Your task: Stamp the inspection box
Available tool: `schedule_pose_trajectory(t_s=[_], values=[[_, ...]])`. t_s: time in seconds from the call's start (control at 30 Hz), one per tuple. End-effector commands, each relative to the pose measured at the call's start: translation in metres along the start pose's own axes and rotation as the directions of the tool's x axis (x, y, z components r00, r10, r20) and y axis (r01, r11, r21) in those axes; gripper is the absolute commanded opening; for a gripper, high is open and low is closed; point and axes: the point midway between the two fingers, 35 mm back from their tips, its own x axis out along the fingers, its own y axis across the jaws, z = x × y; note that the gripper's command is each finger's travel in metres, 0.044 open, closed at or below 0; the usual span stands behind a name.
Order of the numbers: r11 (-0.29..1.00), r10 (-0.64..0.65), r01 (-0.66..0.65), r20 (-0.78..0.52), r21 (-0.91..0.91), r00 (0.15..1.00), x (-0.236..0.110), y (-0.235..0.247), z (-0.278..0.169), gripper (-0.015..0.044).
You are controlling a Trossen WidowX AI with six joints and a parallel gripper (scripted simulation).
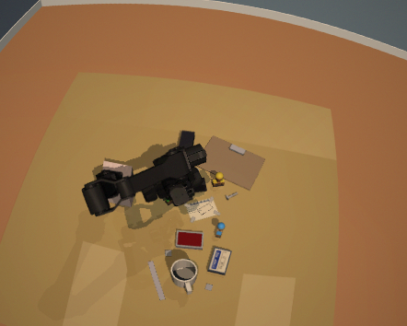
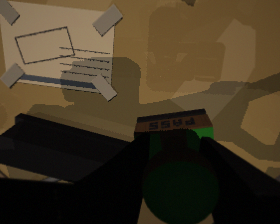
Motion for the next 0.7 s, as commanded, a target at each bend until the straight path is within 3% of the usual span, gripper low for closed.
schedule_pose_trajectory(t_s=[0.0,0.67], values=[[1.000,0.000,0.000,-0.002,0.005,1.000,0.002,-0.011,-0.005,0.0000],[1.000,0.003,-0.003,-0.004,0.004,1.000,0.029,-0.008,-0.005,0.0000]])
